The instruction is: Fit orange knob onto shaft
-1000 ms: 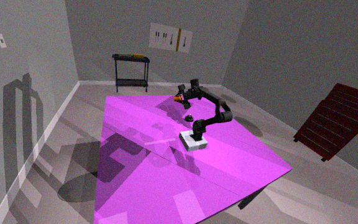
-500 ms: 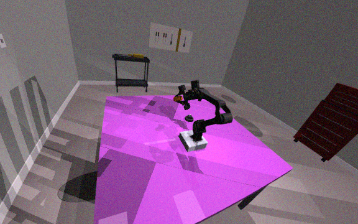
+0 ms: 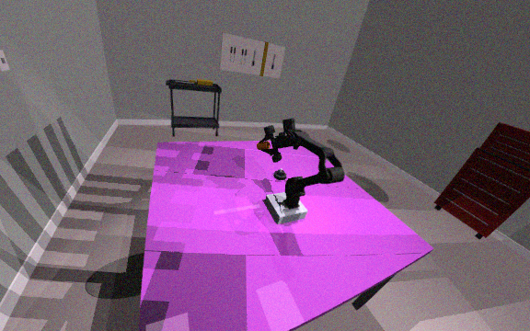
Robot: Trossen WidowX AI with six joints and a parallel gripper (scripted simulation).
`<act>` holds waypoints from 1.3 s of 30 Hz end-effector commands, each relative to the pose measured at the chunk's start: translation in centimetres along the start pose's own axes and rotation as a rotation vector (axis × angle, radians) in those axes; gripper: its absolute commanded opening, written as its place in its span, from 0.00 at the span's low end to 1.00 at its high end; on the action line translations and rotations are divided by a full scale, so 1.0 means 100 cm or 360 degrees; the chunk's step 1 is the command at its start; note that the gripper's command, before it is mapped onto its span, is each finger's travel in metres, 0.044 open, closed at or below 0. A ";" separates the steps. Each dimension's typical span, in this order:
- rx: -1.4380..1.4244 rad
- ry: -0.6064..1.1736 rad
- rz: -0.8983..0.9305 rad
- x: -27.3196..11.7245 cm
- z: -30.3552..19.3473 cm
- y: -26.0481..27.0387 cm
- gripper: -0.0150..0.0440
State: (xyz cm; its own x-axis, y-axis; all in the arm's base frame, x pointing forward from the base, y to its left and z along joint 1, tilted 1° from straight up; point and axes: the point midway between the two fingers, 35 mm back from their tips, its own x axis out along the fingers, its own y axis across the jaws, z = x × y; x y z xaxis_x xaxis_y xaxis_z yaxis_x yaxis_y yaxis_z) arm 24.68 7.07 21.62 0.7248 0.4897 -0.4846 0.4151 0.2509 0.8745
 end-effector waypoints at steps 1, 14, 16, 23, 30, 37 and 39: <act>-0.0006 -0.0005 0.0003 0.000 0.001 0.001 0.25; -0.0013 -0.0004 -0.0103 0.007 0.000 -0.005 0.25; -0.0012 -0.0004 -0.0171 0.009 0.000 -0.007 0.25; -0.0009 -0.0004 -0.0422 0.020 0.000 -0.015 0.25; -0.0006 -0.0004 -0.0658 0.029 0.000 -0.023 0.25; -0.0002 -0.0004 -0.0886 0.039 0.000 -0.031 0.25; -0.0001 -0.0004 -0.0949 0.041 0.001 -0.033 0.25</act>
State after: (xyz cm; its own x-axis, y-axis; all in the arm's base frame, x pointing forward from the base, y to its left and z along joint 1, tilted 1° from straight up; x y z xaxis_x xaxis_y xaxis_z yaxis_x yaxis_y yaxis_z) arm 26.04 8.14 16.95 0.4011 0.2905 -0.8688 0.7311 0.4700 0.4946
